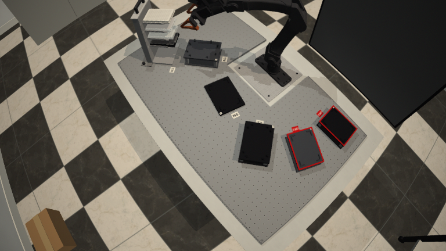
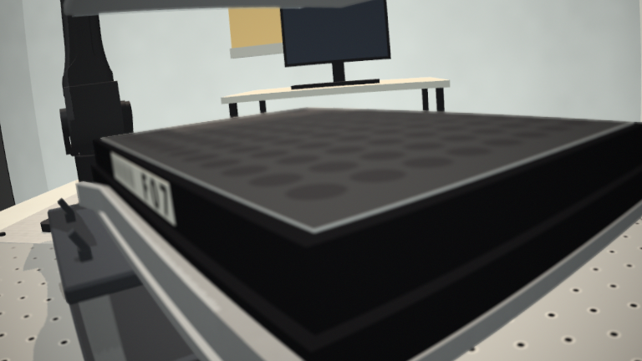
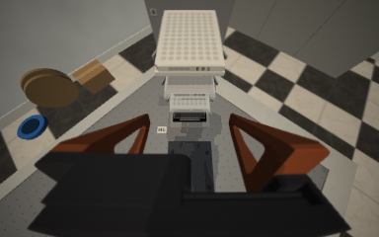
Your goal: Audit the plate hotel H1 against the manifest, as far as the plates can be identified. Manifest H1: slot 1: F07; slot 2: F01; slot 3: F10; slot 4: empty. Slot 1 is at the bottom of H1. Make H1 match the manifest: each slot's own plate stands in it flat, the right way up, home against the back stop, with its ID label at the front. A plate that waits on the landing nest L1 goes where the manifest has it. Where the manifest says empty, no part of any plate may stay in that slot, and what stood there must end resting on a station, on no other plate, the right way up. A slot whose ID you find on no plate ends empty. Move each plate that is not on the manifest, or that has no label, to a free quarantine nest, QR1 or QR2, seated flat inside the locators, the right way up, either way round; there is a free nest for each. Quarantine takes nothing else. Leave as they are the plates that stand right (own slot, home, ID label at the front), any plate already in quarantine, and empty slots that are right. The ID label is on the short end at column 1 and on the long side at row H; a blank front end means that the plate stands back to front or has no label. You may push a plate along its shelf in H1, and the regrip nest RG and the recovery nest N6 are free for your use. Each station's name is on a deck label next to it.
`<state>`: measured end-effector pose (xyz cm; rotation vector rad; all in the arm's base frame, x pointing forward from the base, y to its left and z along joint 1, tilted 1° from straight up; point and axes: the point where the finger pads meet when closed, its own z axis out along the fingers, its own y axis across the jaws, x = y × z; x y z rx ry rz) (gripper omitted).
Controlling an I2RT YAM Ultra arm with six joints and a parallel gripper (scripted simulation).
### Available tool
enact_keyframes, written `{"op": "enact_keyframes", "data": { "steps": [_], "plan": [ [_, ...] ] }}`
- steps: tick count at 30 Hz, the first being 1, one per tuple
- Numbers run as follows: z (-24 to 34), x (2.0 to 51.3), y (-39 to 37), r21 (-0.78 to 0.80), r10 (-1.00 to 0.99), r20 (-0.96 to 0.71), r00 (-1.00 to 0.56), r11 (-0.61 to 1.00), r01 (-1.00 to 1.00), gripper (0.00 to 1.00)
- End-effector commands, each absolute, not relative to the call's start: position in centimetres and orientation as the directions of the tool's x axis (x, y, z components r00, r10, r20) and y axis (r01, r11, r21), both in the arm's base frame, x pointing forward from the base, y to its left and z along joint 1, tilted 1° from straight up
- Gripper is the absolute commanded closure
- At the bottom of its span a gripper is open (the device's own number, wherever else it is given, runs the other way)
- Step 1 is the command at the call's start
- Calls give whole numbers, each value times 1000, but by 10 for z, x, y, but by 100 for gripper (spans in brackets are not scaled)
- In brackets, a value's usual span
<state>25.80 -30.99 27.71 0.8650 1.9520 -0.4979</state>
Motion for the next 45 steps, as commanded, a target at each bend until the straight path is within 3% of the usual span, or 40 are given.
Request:
{"op": "enact_keyframes", "data": {
  "steps": [1, 17, 20, 25, 45],
  "plan": [
    [287, 259, -312, 0, 350, -882, -317, 671, 742, 0],
    [302, 243, -296, -3, 327, -897, -297, 668, 744, 0],
    [280, 237, -289, 0, 361, -874, -325, 669, 743, 0],
    [301, 237, -290, -6, 319, -901, -295, 669, 743, 0],
    [257, 236, -289, -4, 340, -887, -311, 669, 743, 0]
  ]
}}
